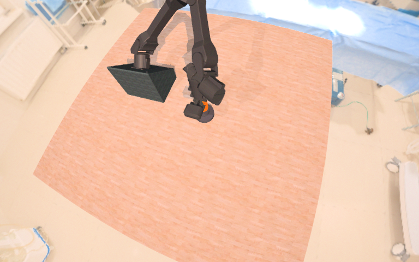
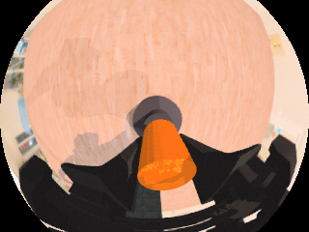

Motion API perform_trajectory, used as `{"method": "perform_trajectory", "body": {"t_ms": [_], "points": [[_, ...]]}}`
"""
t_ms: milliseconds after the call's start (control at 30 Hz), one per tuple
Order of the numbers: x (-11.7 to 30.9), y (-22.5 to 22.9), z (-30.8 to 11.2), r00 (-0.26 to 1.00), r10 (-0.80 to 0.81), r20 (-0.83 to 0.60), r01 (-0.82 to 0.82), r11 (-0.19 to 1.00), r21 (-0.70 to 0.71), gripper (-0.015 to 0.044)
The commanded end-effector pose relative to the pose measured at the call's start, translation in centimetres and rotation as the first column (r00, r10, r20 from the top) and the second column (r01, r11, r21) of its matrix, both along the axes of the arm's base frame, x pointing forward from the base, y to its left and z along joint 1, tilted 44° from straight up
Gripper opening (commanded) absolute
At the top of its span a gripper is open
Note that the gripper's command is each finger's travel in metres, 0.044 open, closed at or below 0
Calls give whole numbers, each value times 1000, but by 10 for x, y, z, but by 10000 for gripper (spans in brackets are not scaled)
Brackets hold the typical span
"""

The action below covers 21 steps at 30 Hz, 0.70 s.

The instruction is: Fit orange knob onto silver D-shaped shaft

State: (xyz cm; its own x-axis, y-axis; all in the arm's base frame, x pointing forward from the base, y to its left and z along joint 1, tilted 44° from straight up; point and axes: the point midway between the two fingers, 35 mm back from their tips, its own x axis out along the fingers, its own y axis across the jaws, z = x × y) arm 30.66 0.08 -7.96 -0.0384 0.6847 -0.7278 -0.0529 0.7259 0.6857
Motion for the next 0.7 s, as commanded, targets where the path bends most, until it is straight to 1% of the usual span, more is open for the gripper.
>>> {"method": "perform_trajectory", "body": {"t_ms": [0, 467, 667], "points": [[0, 1, -1, 1000, 1, 4, -1, 1000, 1, 0], [2, -3, 2, 1000, 8, 10, -8, 1000, 1, 0], [3, -3, 1, 980, 145, 140, -146, 989, -2, 0]]}}
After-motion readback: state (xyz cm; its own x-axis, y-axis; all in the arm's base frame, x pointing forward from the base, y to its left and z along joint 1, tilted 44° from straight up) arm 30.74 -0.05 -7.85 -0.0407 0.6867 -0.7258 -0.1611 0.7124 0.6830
